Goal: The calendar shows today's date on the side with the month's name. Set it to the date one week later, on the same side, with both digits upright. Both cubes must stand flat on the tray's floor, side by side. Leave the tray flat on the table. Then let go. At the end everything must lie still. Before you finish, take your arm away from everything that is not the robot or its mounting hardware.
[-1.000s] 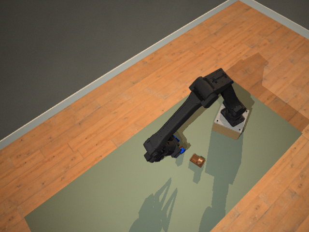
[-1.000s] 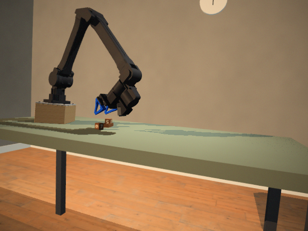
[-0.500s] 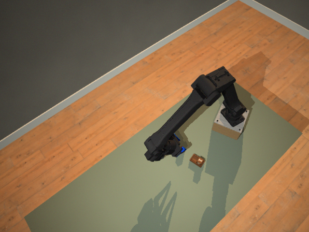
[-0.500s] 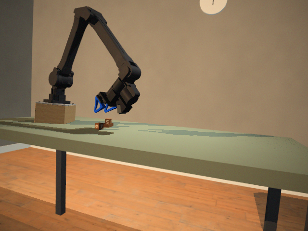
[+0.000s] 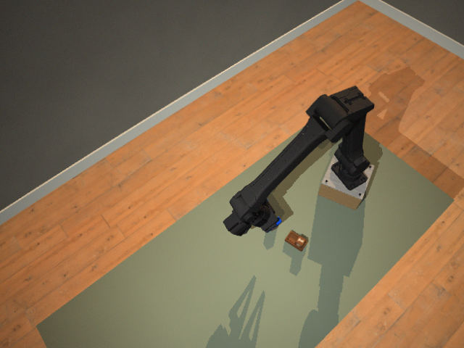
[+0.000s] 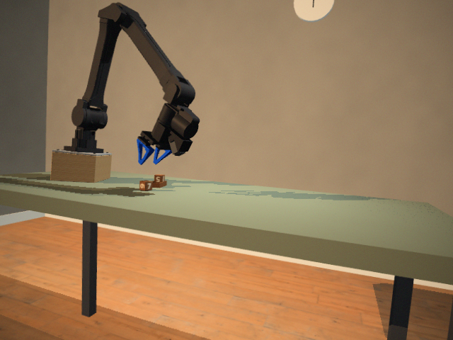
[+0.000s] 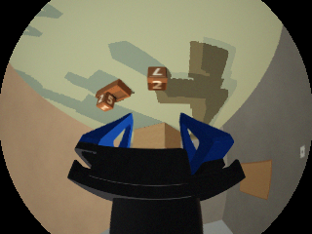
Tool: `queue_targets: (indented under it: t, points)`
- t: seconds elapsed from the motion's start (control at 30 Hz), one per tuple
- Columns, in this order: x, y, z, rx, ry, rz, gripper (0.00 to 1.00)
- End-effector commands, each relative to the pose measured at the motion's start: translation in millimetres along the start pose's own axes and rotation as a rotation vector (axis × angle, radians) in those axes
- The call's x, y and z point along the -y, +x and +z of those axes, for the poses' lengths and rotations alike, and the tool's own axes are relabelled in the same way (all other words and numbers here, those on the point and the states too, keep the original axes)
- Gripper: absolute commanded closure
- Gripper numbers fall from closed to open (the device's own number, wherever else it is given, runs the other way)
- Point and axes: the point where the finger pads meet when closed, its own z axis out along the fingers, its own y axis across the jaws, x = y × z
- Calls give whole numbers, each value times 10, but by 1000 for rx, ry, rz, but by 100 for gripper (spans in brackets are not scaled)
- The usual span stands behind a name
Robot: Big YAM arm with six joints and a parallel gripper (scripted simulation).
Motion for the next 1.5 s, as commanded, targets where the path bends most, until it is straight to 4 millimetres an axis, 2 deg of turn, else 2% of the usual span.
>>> queue_targets:
  t: [0.0, 0.23, 0.37, 0.4, 0.43, 0.5, 0.53, 0.8, 0.93, 0.97, 1.0, 1.03, 1.13, 1.47]
  points:
    - [37, -17, -107, 68, -7, 20, 35]
    - [38, -4, -107, 266, -7, 22, 35]
    - [38, -1, -109, 292, -7, 20, 35]
    - [40, -163, -180, 306, -7, 18, 35]
    - [40, -161, -177, 306, -7, 18, 35]
    - [41, -14, 16, 266, -7, 20, 35]
    - [38, -1, -108, 313, -7, 20, 35]
    - [33, 11, -103, 528, -5, 21, 35]
    - [32, 14, -105, 555, -5, 19, 35]
    - [32, -143, -223, 573, -4, 16, 35]
    - [32, -143, -224, 574, -4, 16, 35]
    - [32, -121, -187, 567, -4, 16, 0]
    - [33, -52, -92, 542, -4, 17, 0]
    - [32, -43, -143, 556, -4, 17, 0]
